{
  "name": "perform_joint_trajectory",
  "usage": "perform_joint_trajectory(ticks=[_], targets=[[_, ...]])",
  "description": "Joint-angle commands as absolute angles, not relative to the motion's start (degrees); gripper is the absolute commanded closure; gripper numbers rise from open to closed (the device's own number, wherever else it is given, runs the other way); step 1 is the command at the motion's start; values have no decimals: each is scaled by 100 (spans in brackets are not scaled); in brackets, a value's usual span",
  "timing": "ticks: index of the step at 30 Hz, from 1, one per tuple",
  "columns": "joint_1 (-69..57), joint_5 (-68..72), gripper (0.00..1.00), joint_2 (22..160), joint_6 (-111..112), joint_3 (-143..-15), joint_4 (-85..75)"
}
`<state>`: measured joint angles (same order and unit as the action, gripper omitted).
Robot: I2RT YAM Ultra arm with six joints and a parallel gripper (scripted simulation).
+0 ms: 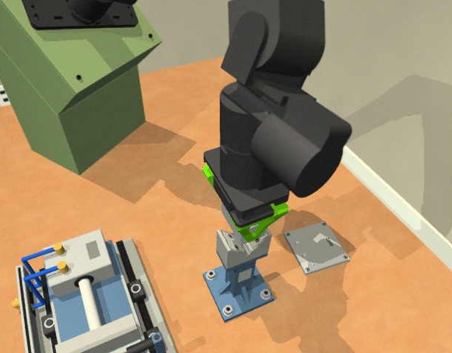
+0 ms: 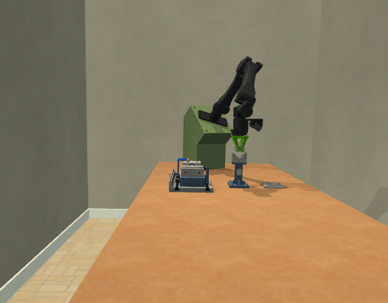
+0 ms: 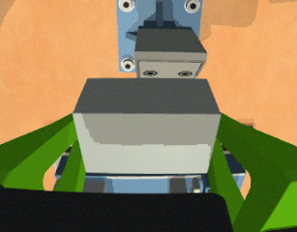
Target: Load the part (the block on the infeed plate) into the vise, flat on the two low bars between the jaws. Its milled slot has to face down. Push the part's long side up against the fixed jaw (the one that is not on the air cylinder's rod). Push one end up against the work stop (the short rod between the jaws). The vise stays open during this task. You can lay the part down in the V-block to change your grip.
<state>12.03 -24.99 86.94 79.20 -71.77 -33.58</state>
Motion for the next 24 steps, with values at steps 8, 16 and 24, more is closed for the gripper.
perform_joint_trajectory(ticks=[8, 16, 24], targets=[[1187, -2285, 100, 8500, 7820, -7367, -3502], [1151, -2285, 100, 8499, 7819, -7374, -3512], [1145, -2290, 100, 8498, 7821, -7375, -3514]])
